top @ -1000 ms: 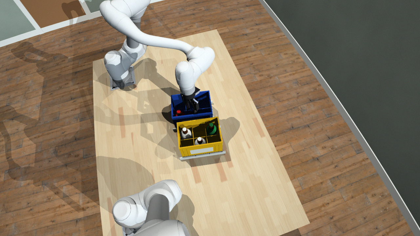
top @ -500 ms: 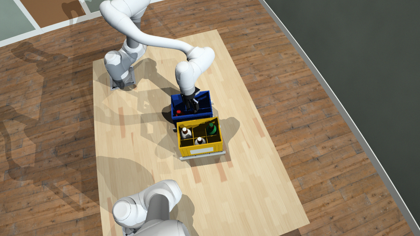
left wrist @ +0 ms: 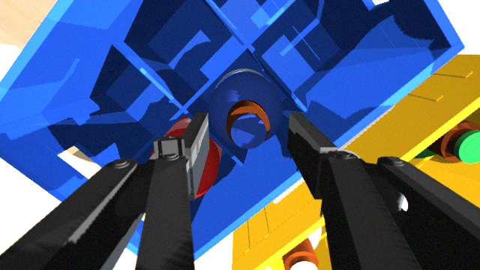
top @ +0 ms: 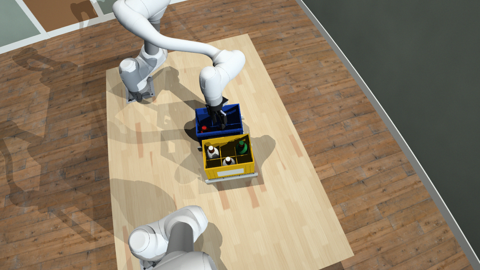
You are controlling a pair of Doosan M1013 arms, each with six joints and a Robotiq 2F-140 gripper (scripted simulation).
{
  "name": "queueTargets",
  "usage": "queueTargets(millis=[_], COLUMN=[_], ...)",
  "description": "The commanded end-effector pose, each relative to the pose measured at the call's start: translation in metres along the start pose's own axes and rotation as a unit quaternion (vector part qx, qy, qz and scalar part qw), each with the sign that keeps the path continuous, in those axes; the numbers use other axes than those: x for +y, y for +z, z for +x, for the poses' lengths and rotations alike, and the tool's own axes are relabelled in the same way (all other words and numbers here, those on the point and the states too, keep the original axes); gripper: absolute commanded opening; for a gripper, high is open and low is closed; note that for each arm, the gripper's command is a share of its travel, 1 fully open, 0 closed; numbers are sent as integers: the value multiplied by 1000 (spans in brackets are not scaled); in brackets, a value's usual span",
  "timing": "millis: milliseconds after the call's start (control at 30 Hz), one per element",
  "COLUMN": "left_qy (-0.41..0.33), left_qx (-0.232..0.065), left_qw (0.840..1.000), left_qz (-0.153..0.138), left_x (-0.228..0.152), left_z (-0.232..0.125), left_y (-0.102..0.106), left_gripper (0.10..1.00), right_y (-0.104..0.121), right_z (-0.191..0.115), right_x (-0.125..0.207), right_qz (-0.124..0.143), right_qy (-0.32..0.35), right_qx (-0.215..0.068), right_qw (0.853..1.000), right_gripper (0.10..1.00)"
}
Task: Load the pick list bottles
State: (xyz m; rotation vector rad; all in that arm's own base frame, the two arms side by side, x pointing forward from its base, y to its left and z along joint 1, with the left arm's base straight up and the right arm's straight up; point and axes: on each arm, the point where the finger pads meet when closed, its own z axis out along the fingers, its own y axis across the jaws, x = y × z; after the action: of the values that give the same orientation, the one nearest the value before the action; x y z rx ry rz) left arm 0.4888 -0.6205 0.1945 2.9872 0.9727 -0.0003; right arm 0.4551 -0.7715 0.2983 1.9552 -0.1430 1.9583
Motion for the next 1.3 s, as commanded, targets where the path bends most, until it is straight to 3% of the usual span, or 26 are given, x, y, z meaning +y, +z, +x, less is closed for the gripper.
queueTargets(millis=[0, 700, 1067, 1267], left_qy=[0, 0, 0, 0], left_qx=[0, 0, 0, 0], left_qw=[1000, 1000, 1000, 1000], left_qz=[-1, -1, -1, -1], left_x=[0, 0, 0, 11], left_z=[0, 0, 0, -30], left_y=[-11, -61, -61, -61], left_gripper=[442, 442, 442, 442], right_y=[0, 0, 0, 0], right_z=[1, 1, 1, 1], right_x=[0, 0, 0, 0], right_qz=[0, 0, 0, 0], right_qy=[-1, -1, -1, -1], right_qx=[1, 1, 1, 1], right_qw=[1000, 1000, 1000, 1000], right_gripper=[1000, 1000, 1000, 1000])
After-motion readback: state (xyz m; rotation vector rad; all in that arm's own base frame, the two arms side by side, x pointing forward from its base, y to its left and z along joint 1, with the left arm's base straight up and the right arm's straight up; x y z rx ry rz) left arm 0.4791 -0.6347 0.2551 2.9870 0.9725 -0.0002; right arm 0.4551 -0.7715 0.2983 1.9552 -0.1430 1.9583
